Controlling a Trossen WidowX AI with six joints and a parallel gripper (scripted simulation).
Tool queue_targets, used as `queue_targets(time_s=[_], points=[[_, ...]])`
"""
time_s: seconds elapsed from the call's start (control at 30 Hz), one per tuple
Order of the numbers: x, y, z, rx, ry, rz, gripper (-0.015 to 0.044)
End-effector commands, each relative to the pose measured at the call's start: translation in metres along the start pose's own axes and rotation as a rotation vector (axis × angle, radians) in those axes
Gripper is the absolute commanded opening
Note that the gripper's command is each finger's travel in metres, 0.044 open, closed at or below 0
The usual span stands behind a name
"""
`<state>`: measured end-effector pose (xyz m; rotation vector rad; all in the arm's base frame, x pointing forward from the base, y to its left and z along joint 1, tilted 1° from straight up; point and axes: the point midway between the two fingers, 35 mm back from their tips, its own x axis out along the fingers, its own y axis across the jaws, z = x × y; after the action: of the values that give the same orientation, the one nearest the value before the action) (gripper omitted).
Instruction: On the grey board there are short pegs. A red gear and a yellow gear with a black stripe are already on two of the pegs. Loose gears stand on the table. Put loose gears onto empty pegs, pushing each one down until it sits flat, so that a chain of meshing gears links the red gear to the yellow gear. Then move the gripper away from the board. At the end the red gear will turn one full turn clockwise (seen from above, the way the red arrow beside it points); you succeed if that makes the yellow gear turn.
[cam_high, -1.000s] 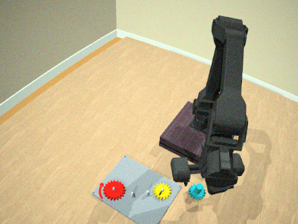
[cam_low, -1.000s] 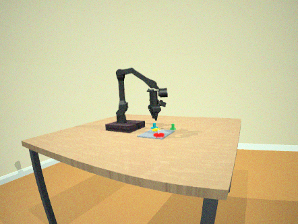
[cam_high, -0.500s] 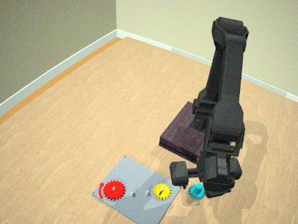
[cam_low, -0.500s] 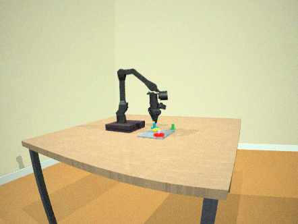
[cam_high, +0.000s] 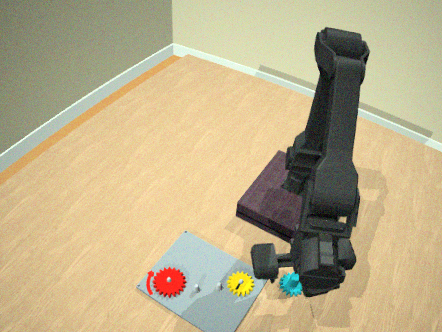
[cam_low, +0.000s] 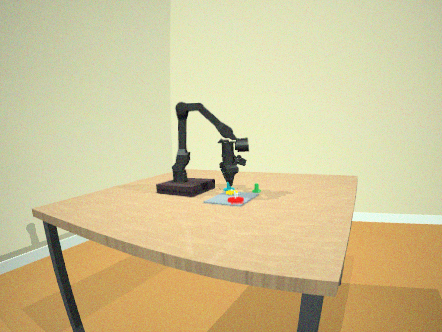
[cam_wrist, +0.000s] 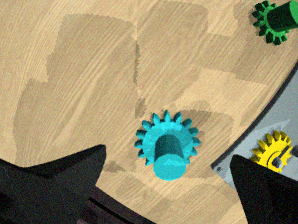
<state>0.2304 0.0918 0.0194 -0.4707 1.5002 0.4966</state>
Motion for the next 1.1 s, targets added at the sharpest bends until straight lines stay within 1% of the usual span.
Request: queue_targets(time_s=[0.0,0.07,0.53,0.8,0.83,1.07], points=[[0.003,0.001,-0.001,-0.002,0.006,0.004,0.0440],[0.003,0.001,-0.001,-0.002,0.006,0.004,0.0440],[0.003,0.001,-0.001,-0.002,0.006,0.004,0.0072],[0.003,0.001,-0.001,-0.002,0.006,0.004,0.0019],[0.003,0.001,-0.001,-0.002,0.006,0.004,0.0000],[-0.008,0.000,0.003,-0.002,0.006,0.004,0.0000]])
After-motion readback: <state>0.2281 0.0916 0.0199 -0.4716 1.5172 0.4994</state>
